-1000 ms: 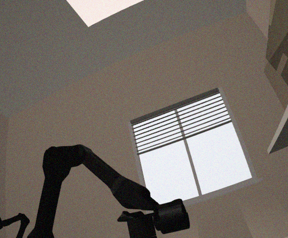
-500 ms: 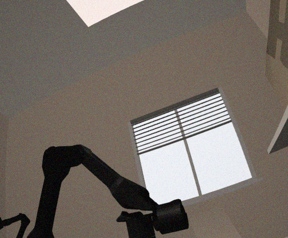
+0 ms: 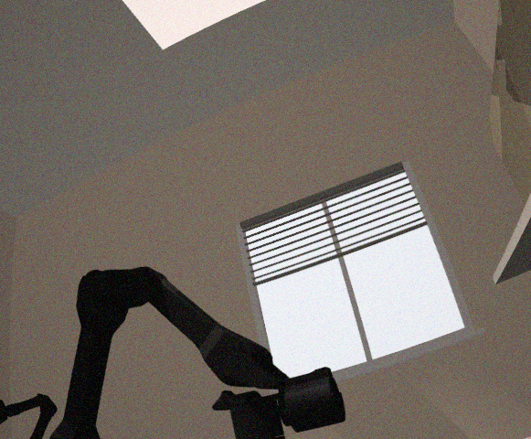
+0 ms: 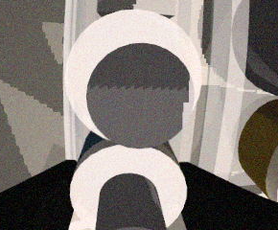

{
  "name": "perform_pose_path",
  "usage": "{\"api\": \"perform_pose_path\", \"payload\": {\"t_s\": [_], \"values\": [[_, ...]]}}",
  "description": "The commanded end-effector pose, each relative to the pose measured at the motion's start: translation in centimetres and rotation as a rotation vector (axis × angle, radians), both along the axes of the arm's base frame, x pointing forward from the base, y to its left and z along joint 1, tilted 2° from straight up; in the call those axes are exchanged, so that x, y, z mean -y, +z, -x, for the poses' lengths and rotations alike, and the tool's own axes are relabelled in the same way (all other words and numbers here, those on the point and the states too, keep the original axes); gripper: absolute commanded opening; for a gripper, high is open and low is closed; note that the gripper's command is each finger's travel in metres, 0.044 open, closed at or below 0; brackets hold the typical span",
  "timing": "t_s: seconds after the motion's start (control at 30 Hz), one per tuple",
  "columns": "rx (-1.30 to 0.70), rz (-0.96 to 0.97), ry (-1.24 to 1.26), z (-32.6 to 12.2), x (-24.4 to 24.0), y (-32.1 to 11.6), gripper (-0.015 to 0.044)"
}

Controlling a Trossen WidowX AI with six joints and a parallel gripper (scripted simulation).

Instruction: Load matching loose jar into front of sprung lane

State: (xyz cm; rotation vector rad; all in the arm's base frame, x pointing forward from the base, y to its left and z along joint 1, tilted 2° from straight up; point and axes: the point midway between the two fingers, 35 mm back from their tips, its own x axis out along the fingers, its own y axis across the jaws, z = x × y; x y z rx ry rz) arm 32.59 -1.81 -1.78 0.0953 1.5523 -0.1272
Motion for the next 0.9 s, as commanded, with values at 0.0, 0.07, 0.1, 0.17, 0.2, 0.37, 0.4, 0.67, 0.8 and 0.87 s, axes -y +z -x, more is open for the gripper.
{"api": "perform_pose_path", "payload": {"t_s": [0.0,0.07,0.1,0.17,0.2,0.37,0.4,0.67,0.8,0.87], "values": [[0.0,0.001,-0.001,0.1,0.0,0.0,0.0],[0.0,0.001,-0.001,0.1,0.0,0.0,0.0],[0.0,0.001,-0.001,0.0,0.0,0.0,0.0026],[0.0,0.001,-0.001,0.0,0.0,0.0,0.0079],[0.0,0.001,-0.001,0.0,0.0,0.0,0.0105],[0.0,0.001,-0.001,0.0,0.0,0.0,0.0236],[0.0,0.001,-0.001,0.0,0.0,0.0,0.0263],[0.0,0.001,-0.001,0.0,0.0,1.2,0.0293],[0.0,0.001,-0.001,0.0,-0.1,2.0,0.0293],[0.0,0.001,-0.001,0.0,-0.1,2.0,0.0293]]}}
